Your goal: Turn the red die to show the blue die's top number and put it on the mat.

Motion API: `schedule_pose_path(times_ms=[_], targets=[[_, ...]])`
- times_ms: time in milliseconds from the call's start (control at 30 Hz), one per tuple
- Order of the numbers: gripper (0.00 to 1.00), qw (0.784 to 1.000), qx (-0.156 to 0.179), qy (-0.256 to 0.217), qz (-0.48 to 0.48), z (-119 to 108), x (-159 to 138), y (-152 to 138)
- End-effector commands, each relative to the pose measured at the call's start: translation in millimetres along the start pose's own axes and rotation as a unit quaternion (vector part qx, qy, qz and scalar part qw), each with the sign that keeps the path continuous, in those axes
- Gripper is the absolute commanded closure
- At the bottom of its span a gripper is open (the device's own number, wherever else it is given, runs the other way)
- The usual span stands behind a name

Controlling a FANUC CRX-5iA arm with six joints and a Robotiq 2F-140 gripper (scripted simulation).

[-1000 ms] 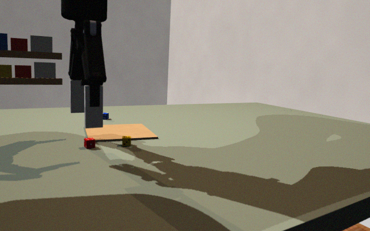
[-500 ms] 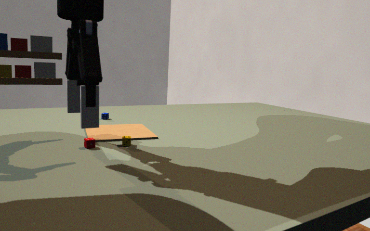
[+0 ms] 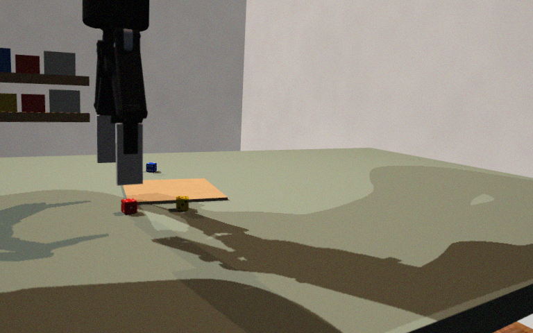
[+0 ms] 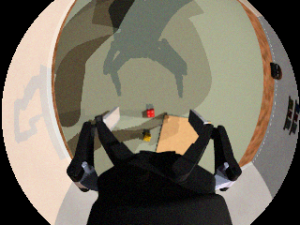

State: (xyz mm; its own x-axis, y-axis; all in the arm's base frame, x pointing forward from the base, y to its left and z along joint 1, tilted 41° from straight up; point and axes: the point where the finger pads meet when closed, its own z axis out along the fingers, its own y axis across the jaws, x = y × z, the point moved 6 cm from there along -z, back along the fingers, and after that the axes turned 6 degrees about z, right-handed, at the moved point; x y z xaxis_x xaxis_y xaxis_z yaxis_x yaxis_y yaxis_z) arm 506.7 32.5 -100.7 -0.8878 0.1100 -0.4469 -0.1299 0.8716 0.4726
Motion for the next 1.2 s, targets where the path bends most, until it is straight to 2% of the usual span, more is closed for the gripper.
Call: schedule_pose_path(times_ms=[0,667,867,1067,1133,1167], targets=[[0.0,1.0,0.0,0.0,0.0,0,0,0],[0.0,1.0,0.0,0.0,0.0,0,-2,8],[0.0,1.0,0.0,0.0,0.0,0,-9,36],[0.0,1.0,0.0,0.0,0.0,0,-21,82],[0.0,1.0,0.0,0.0,0.0,0,-21,82],[0.0,1.0,0.0,0.0,0.0,0,-23,91]])
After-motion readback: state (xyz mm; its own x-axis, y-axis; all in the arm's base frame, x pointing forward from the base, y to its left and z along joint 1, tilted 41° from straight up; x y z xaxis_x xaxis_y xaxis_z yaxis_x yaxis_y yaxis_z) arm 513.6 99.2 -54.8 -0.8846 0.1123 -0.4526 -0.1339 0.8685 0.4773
